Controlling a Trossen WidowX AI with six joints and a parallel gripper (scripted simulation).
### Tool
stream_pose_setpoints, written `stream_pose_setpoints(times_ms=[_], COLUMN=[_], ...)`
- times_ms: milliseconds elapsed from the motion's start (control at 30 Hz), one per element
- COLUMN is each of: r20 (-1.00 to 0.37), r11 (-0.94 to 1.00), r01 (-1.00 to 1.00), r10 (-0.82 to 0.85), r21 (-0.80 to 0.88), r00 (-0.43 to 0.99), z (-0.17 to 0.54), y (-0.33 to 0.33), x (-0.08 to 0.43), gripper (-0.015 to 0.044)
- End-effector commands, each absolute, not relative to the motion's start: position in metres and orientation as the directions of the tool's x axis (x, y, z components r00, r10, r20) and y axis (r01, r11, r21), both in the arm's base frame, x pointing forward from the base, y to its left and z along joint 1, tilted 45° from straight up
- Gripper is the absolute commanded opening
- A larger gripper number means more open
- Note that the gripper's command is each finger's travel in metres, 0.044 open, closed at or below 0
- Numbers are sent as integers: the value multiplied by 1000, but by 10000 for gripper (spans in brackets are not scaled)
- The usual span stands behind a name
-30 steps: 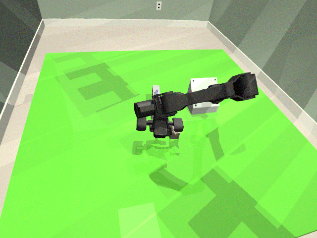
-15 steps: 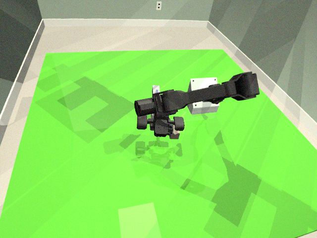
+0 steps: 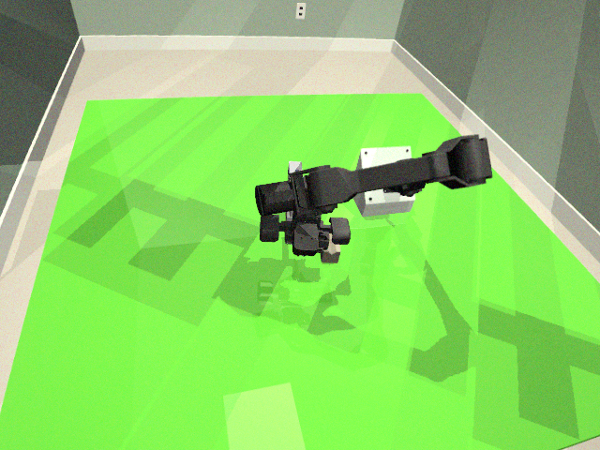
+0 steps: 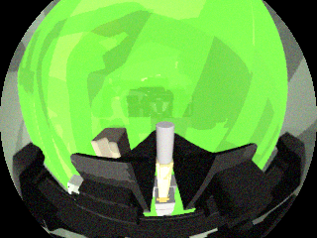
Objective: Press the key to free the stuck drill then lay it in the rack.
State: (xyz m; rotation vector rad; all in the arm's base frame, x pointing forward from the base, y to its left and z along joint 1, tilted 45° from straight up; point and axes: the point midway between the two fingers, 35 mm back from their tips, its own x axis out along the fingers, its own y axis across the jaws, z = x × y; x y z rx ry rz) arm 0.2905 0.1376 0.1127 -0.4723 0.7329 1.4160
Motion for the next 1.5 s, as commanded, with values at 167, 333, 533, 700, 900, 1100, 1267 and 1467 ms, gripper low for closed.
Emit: stream_pose_setpoints(times_ms=[167,333,533,700,900,1100,1267,1467], r20=[-705,-705,-705,-705,-705,-705,-705,-705], r11=[119,119,119,119,119,119,119,119], r01=[-985,-985,-985,-985,-985,-985,-985,-985], r10=[710,709,709,709,709,709,709,709], r21=[122,122,122,122,122,122,122,123], r00=[-2,-2,-2,-2,-2,-2,-2,-2], z=[116,118,120,122,124,126,127,129], y=[133,131,128,125,122,119,118,121], x=[291,291,291,291,291,291,290,278], gripper=[0,0,0,0,0,0,0,0])
